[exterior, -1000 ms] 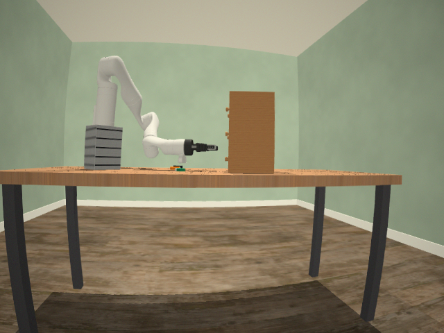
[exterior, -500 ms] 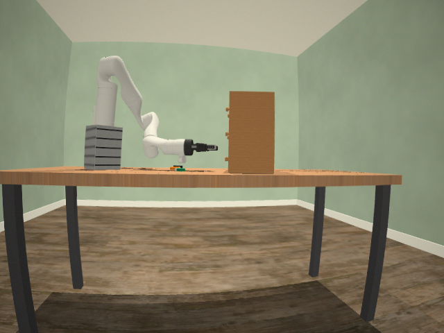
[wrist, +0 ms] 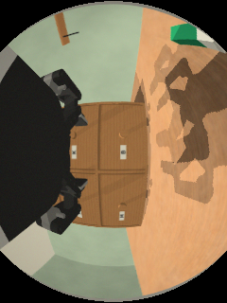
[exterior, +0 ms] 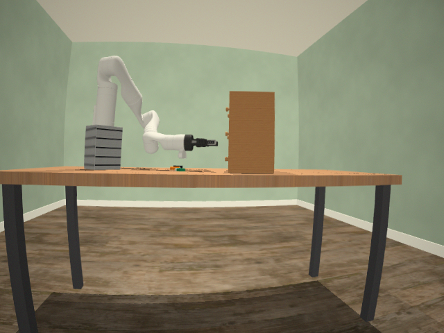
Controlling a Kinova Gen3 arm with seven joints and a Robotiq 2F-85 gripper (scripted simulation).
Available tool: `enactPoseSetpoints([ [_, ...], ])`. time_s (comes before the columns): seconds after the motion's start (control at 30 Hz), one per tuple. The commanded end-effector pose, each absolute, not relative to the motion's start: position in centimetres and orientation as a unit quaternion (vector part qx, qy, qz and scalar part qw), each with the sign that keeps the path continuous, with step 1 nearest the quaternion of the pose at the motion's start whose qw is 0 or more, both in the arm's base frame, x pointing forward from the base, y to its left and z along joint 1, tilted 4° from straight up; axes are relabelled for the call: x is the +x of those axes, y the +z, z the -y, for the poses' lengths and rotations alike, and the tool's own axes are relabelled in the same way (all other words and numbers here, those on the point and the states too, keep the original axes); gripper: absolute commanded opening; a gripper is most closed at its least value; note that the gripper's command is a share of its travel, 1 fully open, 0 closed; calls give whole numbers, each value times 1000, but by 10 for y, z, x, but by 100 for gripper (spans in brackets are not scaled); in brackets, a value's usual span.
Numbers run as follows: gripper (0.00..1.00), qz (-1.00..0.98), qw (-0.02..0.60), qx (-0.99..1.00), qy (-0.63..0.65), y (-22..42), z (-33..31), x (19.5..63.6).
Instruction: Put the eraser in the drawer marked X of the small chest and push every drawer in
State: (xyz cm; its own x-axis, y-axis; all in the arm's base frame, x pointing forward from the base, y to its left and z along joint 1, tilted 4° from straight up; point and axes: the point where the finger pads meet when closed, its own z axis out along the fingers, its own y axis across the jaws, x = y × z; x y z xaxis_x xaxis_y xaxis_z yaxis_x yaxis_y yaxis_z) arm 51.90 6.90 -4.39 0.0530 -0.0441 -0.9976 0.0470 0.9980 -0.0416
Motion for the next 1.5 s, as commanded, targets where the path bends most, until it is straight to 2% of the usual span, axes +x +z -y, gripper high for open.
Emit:
enactPoseSetpoints([
  [0.0, 100, -686, 727, 2, -32, -33, -71, 519],
  [0.83, 100, -696, 717, 2, -31, -29, -72, 518],
  [1.47, 100, -751, 660, 4, -31, -19, -73, 509],
])
